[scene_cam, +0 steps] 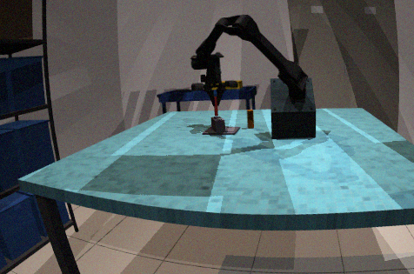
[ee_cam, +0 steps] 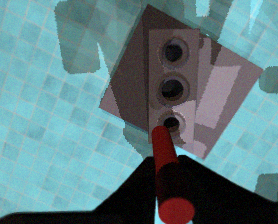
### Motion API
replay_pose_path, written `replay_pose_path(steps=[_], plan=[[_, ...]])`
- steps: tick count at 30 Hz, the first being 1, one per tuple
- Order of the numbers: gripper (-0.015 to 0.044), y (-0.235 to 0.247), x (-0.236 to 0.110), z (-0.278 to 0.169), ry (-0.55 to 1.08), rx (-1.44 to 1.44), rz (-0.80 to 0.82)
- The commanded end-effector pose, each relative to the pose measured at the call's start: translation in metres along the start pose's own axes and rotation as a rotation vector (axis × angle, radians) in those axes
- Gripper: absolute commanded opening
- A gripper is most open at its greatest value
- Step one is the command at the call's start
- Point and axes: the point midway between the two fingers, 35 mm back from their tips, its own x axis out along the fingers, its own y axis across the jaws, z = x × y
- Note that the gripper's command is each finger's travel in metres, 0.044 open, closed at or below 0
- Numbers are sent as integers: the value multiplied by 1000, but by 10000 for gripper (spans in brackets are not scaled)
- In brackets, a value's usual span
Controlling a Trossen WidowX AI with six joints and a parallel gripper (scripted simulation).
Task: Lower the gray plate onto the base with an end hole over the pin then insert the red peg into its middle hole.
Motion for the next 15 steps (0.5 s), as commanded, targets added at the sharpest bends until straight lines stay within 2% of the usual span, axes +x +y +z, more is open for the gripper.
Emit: replay_pose_path(steps=[1,8,15], plan=[[0,-6,2,13,3,0,-5],[0,-13,4,32,6,2,-3],[0,-13,4,32,6,2,-3]])
